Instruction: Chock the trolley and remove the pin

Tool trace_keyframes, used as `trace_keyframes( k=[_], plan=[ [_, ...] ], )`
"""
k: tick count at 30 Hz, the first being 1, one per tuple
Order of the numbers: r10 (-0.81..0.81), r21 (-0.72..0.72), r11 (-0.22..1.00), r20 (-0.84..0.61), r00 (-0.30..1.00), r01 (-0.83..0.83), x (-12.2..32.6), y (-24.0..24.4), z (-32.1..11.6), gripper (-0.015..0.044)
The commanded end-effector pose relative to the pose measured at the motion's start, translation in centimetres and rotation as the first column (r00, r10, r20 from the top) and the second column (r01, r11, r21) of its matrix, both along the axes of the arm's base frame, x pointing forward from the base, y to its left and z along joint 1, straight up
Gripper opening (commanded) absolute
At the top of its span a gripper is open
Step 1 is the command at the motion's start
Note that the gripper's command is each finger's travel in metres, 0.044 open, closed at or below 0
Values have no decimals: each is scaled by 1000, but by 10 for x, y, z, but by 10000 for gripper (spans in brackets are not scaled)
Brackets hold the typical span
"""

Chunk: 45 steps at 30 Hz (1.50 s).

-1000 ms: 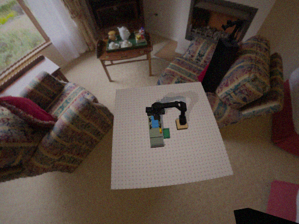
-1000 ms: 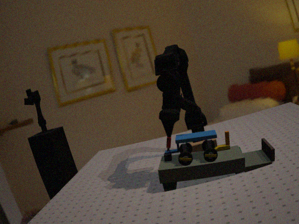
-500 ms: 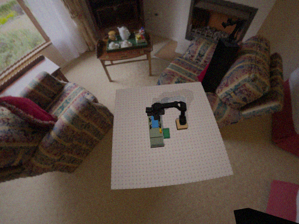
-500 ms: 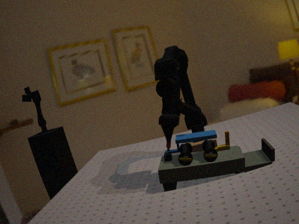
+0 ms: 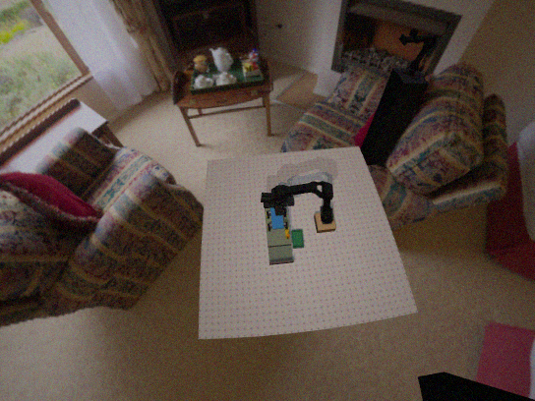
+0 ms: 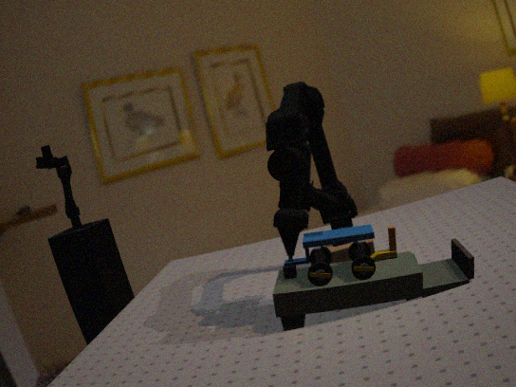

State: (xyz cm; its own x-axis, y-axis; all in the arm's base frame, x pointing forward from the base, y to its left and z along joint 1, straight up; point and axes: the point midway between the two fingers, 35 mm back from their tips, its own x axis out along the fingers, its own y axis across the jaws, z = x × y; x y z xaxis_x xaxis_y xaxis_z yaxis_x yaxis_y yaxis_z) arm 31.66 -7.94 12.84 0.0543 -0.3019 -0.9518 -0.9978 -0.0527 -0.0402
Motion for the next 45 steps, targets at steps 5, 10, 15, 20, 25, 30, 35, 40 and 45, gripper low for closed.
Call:
trace_keyframes(
  k=[5,10,15,20,25,30,35,40,45],
  plan=[
    [-1,0,1000,-1,1000,1,0,-2,-5,164],
    [-1,0,1000,-1,1000,1,0,-2,-5,52],
    [-1,0,1000,-1,1000,1,0,-2,-5,19],
    [0,-1,1000,-2,1000,0,-1,-2,-4,0],
    [1,-1,1000,-4,1000,-1,-1,-1,0,0],
    [1,-1,1000,-5,1000,-1,-2,-1,4,0],
    [1,-1,1000,-5,1000,-1,-2,0,8,0],
    [1,-1,1000,-5,1000,-1,-3,1,12,0],
    [1,-1,1000,-5,1000,-1,-3,2,15,0]
  ],
)
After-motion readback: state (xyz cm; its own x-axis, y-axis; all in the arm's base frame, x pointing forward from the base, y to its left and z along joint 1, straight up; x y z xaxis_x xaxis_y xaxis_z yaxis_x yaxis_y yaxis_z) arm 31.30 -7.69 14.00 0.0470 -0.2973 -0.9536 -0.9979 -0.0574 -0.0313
